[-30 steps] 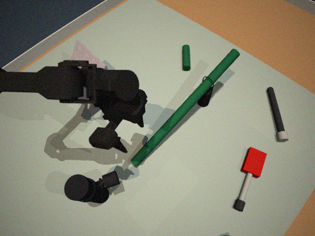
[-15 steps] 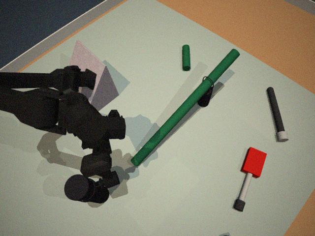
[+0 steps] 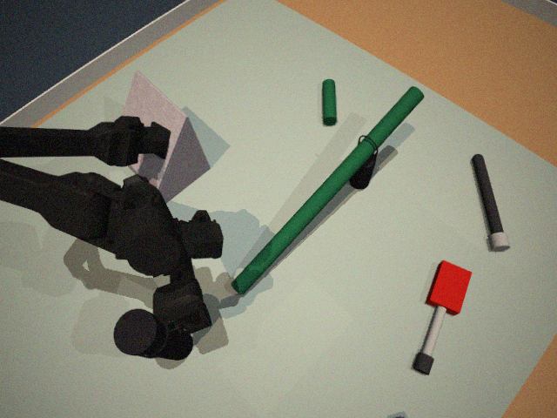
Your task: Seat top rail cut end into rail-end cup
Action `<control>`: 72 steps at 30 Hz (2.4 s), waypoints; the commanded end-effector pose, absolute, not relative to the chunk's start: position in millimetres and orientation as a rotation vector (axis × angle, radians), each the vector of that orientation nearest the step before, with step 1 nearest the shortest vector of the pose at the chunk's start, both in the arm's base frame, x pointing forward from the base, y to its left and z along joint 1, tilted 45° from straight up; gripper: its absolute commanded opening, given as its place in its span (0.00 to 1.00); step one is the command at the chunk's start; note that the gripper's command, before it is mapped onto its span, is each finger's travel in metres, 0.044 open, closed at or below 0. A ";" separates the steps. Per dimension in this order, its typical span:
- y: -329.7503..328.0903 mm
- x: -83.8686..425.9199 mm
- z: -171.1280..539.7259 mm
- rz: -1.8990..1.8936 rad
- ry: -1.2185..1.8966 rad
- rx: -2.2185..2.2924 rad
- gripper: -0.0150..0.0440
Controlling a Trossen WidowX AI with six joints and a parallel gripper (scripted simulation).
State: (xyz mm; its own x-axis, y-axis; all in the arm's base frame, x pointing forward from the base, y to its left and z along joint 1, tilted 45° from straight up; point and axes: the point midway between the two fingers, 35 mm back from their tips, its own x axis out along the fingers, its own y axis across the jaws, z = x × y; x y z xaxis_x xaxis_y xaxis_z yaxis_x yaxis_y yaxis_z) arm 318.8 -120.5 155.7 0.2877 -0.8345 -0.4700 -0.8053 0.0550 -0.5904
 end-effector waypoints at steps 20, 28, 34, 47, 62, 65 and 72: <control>-146.1 330.6 141.1 -0.045 1.483 -1.725 1.00; -157.2 334.3 135.3 -0.047 1.482 -1.726 1.00; -165.8 336.7 131.1 -0.049 1.482 -1.728 1.00; -179.7 339.7 125.0 -0.054 1.481 -1.733 0.91; -179.2 338.8 124.7 -0.041 1.479 -1.740 0.38; -177.6 335.7 123.7 0.002 1.474 -1.763 0.25; -175.3 330.8 122.3 0.068 1.464 -1.798 0.25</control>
